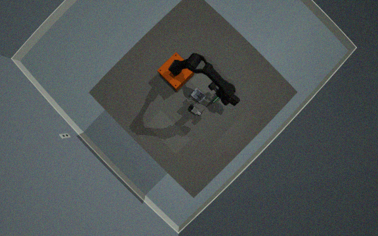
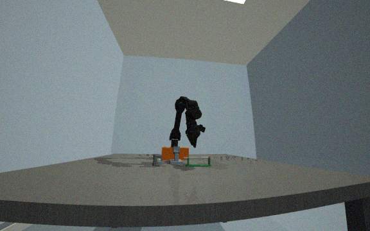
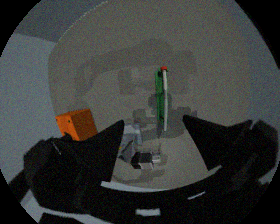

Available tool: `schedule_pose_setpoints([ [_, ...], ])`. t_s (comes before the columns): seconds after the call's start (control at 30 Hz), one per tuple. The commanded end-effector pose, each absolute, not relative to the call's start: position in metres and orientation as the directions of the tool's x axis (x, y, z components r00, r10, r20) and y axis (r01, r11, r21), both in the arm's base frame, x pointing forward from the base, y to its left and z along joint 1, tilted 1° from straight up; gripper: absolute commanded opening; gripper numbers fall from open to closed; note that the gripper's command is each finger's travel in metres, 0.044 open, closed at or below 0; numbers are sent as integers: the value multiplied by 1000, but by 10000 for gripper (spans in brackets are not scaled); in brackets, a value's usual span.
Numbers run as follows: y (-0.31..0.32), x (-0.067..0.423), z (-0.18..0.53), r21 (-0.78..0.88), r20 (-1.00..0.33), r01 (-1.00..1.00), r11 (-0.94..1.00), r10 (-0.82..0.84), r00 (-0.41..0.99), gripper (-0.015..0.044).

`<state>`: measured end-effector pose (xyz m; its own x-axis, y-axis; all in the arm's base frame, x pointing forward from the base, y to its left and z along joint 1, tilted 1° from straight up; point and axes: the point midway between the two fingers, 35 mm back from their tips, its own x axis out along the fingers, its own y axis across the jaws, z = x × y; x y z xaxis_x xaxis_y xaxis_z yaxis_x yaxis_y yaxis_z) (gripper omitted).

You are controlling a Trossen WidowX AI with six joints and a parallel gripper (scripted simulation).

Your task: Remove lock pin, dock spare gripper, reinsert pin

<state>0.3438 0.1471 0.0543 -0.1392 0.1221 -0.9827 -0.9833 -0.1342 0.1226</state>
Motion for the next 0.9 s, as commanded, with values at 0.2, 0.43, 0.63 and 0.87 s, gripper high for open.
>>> schedule_pose_setpoints([
  [0.2, 146, 344, 101, 125, -982, -983, -134, 121, -142, 440],
  [0.43, 141, 347, 104, 108, -982, -990, -91, 146, -120, 440],
  [0.63, 86, 369, 91, -7, -945, -963, 269, 314, 94, 440],
  [0.87, 18, 371, 83, -61, -830, -776, 628, 400, 389, 440],
])
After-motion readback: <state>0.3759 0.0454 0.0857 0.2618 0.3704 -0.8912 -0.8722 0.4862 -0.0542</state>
